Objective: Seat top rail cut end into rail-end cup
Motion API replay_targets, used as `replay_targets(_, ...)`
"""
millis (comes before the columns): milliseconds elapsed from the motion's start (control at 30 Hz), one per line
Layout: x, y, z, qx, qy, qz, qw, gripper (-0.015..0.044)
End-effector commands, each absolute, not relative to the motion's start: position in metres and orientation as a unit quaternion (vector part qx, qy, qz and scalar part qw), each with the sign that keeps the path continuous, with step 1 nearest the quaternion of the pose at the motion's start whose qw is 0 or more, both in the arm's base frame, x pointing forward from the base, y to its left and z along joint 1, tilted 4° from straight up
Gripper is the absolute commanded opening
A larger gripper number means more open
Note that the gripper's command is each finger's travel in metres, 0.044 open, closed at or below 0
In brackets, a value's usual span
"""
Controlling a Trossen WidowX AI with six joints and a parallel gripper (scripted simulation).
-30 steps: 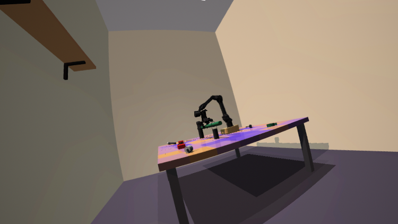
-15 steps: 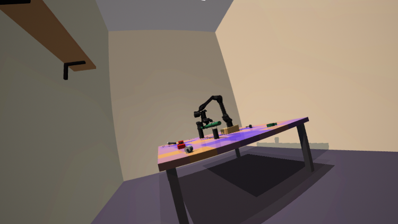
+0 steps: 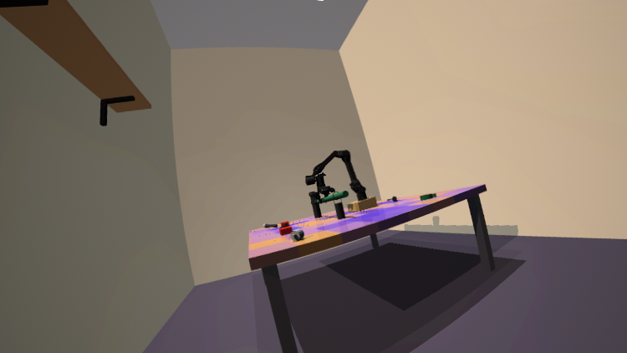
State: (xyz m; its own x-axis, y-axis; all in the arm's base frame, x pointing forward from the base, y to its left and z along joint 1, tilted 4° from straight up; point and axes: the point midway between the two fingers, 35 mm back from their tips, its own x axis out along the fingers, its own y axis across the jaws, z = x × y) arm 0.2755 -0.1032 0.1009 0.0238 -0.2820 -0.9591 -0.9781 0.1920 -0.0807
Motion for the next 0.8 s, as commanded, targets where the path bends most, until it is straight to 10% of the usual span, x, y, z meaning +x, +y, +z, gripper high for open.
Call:
replay_targets(0,0.2747,-0.1071,0.1018,-0.527,0.603,0.354,0.483,0.0)
replay_targets(767,0.2755,-0.1032,0.1009,-0.525,0.6,0.358,0.486,0.0)
